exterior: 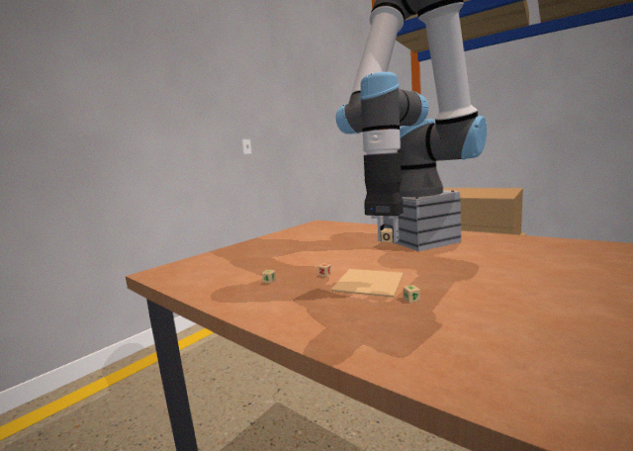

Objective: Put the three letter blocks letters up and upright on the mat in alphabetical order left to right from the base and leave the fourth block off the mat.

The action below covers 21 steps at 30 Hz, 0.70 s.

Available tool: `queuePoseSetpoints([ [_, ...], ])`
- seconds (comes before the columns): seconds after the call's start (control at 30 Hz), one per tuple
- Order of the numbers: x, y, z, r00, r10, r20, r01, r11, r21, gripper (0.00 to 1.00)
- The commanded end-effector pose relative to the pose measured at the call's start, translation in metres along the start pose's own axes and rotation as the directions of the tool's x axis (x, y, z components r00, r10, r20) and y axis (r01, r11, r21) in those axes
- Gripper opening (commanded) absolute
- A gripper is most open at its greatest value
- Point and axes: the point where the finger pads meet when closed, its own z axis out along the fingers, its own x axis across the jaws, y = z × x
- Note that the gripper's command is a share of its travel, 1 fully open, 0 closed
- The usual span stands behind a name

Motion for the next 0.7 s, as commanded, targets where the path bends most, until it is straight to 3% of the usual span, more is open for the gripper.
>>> queuePoseSetpoints([
  [0.0, -0.0092, 0.0001, -0.0007, 0.997, 0.078, 0.0, -0.078, 0.997, -0.001, 0.49],
  [0.67, -0.0102, 0.0, 0.0002, 0.996, 0.086, 0.0, -0.086, 0.996, -0.001, 0.49],
])
